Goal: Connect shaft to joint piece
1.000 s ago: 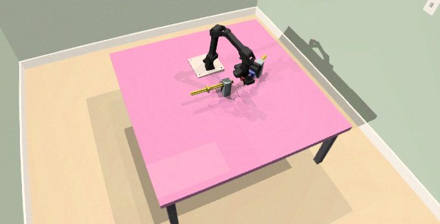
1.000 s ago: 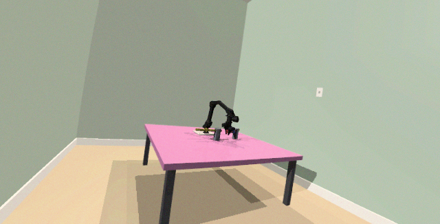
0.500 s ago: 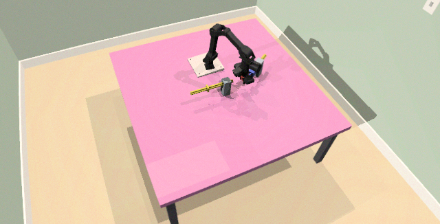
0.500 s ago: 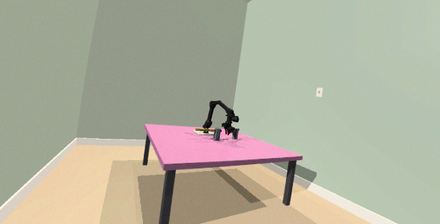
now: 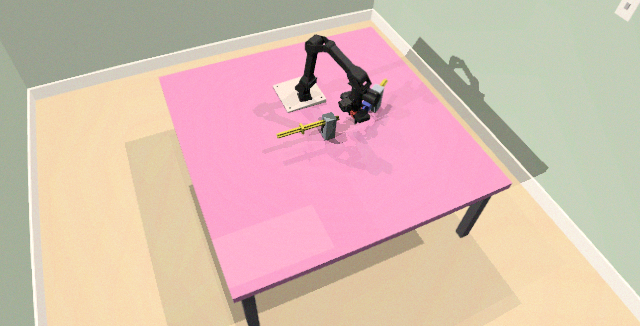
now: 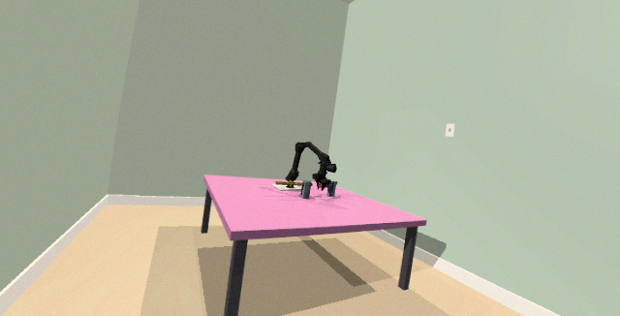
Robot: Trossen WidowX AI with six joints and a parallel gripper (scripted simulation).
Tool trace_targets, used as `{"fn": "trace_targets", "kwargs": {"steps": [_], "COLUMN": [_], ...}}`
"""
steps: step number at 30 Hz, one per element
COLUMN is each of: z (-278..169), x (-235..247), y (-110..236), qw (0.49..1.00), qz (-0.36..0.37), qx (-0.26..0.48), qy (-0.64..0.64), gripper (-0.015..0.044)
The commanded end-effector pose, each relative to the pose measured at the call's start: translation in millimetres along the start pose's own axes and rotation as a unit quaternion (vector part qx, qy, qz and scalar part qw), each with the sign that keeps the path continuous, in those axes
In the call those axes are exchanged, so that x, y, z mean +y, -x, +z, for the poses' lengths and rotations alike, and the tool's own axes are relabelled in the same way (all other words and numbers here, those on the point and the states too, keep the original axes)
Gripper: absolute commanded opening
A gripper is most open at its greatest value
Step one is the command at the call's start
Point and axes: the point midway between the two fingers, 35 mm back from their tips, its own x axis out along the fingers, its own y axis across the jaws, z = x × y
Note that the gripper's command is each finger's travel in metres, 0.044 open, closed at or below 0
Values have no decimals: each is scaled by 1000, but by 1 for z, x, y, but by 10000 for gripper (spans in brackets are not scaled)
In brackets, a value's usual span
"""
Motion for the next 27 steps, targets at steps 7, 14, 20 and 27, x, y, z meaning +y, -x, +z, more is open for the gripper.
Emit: {"fn": "trace_targets", "kwargs": {"steps": [7, 14, 20, 27], "z": [0, 0, 2, 3], "x": [0, 0, -1, 0], "y": [0, 0, 26, 29], "qw": [1000, 1000, 998, 997], "qz": [0, 0, 6, 3], "qx": [0, 0, 65, 74], "qy": [1, 1, 4, 3], "gripper": [440, 440, 440, 440]}}
